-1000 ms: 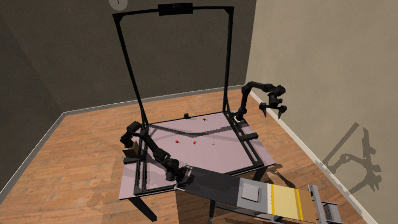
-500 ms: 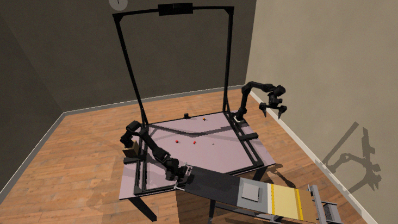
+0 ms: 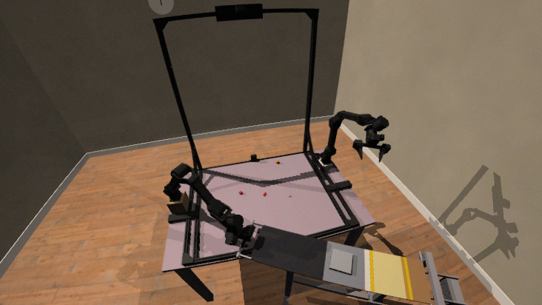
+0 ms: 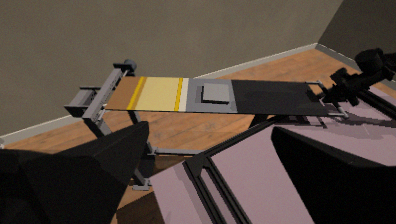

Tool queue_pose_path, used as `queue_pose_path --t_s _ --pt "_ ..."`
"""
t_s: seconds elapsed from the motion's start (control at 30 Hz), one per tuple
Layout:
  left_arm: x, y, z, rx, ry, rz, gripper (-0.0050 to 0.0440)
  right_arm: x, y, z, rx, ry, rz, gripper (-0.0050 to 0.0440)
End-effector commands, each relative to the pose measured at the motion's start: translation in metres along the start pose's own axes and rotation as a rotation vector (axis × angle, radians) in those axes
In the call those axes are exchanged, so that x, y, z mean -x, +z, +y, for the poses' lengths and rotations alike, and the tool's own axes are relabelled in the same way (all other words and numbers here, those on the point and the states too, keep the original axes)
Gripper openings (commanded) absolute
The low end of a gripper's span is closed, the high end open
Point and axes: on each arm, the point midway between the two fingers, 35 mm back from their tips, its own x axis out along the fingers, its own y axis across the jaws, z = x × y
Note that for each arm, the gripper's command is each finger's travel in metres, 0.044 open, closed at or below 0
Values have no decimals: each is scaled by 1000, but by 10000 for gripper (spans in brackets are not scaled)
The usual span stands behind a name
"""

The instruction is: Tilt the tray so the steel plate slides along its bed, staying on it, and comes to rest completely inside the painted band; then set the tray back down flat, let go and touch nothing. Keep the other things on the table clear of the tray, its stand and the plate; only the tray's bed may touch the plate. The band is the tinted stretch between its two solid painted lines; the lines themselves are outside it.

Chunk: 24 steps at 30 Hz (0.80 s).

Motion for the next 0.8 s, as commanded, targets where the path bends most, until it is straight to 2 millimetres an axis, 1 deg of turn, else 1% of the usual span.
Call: queue_pose_path --t_s 0.0,0.77 --pt "0 0 0 -6 -1 -2 440 13 0 11 0 17 0 0" --pt "0 0 0 -6 -1 -2 440 25 0 20 0 24 0 0"
